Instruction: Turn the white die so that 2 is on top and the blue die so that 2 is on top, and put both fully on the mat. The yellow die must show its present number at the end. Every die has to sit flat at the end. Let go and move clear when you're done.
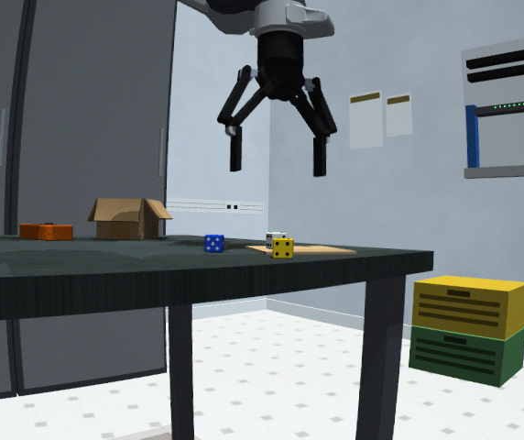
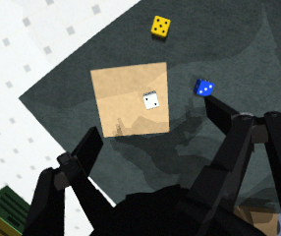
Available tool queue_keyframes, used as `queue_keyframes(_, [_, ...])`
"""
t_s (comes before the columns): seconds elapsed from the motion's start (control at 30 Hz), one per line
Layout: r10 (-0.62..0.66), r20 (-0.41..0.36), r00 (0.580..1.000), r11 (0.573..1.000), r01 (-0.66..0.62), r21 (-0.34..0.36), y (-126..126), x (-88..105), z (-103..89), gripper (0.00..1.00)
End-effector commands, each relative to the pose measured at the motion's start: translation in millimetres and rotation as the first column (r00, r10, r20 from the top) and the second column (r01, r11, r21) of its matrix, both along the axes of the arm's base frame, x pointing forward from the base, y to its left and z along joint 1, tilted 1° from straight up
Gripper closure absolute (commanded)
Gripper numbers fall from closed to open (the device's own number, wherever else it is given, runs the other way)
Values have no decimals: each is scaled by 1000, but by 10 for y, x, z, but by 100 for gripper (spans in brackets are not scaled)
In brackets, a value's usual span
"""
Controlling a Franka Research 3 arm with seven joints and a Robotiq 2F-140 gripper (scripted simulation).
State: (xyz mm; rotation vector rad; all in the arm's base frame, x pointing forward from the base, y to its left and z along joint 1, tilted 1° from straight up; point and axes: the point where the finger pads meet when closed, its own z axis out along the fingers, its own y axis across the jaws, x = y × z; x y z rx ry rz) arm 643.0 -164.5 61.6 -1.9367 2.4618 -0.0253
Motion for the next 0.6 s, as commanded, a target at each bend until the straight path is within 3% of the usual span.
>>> queue_keyframes(0.0, [-5, -6, 1000, 1000, 5, 0, 6, -18, -1, 0])
queue_keyframes(0.23, [-4, 0, 1000, 1000, 4, 0, 3, -6, 2, 0])
queue_keyframes(0.3, [-66, 0, 998, 998, 66, 0, 47, -108, -11, 0])
queue_keyframes(0.37, [-198, 1, 980, 980, 198, 1, 135, -336, -40, 0])
queue_keyframes(0.57, [-297, 0, 955, 955, 297, 2, 198, -523, -67, 0])
